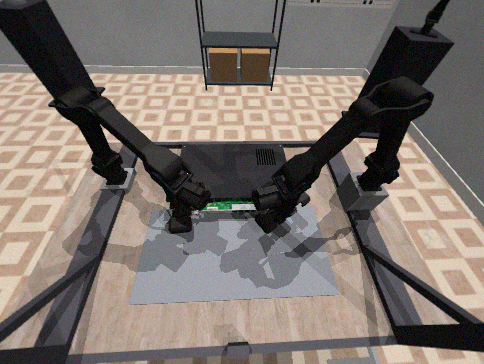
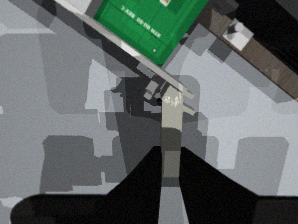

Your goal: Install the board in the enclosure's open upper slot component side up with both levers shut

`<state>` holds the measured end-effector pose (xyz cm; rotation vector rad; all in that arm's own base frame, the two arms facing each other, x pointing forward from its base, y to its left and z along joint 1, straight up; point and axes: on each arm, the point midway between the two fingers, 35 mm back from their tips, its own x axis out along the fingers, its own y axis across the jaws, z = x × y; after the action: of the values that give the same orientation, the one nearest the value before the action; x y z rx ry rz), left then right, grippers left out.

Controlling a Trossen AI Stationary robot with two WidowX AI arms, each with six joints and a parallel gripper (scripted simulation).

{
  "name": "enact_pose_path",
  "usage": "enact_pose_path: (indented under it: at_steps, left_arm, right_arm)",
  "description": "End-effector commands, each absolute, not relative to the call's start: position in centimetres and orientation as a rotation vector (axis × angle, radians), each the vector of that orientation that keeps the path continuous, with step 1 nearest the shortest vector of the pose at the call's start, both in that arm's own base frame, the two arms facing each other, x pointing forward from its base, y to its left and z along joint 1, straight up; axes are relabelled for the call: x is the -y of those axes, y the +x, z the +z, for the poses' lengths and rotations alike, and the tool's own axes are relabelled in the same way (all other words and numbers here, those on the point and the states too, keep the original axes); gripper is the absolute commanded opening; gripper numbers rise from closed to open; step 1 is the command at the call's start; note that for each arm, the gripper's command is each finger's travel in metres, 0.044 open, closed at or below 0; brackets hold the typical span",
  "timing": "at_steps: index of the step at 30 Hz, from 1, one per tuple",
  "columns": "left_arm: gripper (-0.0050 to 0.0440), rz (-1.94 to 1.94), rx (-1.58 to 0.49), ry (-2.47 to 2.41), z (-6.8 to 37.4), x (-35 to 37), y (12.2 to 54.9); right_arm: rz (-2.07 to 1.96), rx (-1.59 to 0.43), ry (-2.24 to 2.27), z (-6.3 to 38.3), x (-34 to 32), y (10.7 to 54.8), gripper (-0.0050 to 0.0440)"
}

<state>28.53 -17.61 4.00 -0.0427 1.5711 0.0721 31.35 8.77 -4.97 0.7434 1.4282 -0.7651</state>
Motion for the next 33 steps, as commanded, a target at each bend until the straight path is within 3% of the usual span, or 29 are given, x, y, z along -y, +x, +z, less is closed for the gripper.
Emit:
enact_pose_path:
  at_steps: [1, 33]
  left_arm:
    - [0.0009, 0.025, -1.553, -0.017, 4.8, 17.4, 28.7]
    - [0.0009, 0.024, -1.551, -0.017, 4.7, 17.6, 28.8]
  right_arm:
    - [-0.674, -1.438, 0.683, -4.2, -8.6, 31.3, 0.0009]
    - [-0.102, -1.558, 0.092, -4.4, -6.2, 29.8, 0.0009]
